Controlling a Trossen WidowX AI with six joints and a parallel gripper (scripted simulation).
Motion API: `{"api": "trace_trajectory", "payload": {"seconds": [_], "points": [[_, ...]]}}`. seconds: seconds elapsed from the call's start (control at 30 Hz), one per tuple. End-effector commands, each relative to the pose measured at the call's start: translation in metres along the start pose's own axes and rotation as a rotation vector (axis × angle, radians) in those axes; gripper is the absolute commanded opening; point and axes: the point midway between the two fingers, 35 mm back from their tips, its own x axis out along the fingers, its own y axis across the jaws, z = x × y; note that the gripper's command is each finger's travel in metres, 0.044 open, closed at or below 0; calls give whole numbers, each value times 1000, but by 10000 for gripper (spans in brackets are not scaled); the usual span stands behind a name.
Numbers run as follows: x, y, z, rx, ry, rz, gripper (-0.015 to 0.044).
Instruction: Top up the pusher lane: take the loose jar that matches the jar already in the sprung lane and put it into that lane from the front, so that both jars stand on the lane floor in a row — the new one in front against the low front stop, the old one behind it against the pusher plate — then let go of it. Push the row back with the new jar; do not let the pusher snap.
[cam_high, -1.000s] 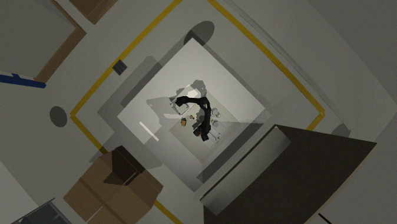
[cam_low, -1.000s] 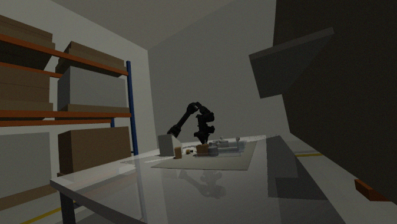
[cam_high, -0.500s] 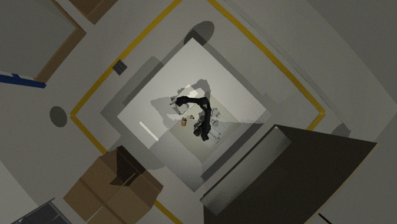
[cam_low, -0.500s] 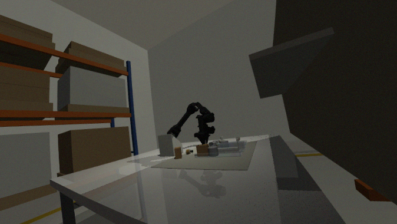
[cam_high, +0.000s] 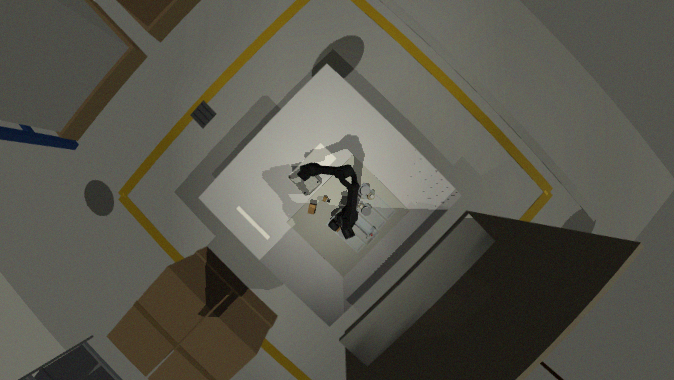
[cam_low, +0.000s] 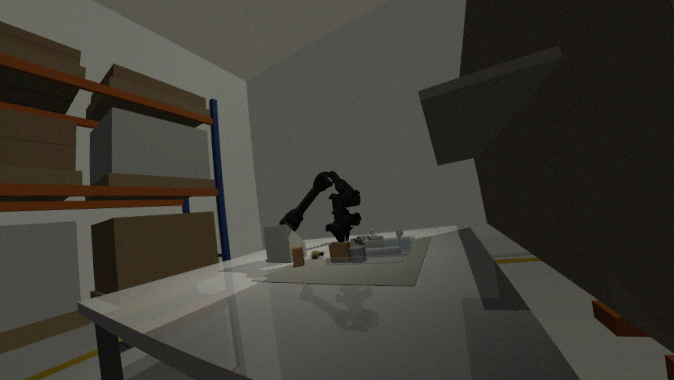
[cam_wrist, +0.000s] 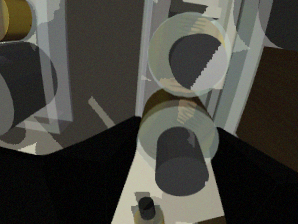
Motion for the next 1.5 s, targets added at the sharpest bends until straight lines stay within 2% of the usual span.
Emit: {"api": "trace_trajectory", "payload": {"seconds": [0.0,1.47], "points": [[2,1,3,-8,-12,7,0],[15,2,1,-8,-12,8,0]]}}
